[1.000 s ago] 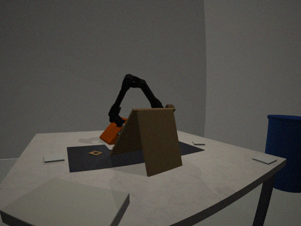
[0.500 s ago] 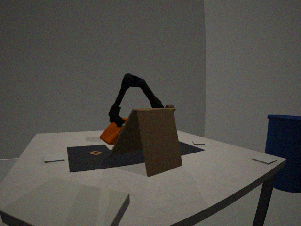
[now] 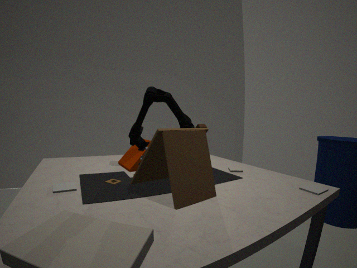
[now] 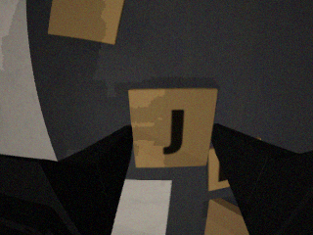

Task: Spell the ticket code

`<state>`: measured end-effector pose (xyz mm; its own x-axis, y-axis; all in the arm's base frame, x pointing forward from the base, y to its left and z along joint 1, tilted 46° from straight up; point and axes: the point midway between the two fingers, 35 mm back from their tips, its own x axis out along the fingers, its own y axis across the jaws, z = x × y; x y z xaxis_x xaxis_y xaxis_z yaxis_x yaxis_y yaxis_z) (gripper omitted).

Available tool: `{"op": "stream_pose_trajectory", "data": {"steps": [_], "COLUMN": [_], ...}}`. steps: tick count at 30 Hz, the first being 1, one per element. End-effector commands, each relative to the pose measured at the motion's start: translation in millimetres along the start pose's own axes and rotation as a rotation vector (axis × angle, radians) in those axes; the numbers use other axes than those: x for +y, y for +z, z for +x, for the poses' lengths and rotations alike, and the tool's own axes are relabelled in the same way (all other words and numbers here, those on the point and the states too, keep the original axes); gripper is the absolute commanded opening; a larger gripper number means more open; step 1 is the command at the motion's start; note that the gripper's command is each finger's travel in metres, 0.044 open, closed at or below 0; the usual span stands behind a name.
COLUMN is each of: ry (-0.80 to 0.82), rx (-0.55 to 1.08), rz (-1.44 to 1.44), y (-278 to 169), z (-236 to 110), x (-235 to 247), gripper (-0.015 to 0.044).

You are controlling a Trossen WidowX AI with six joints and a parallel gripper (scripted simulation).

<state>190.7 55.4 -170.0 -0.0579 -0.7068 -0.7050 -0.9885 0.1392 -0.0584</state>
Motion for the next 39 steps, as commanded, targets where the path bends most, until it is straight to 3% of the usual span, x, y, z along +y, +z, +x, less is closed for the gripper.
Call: {"op": "stream_pose_trajectory", "data": {"steps": [1,20,39], "ry": [0.000,-0.001,-0.039], "rx": [-0.006,-0.012,-0.295], "rz": [0.008,0.007,0.170], "y": [0.3,-0.2,-7.2], "z": [-3.3,-9.5,-74.0], "x": [-0.6,-1.5,-60.2], "gripper": [0.0000,0.0000,0.0000]}}
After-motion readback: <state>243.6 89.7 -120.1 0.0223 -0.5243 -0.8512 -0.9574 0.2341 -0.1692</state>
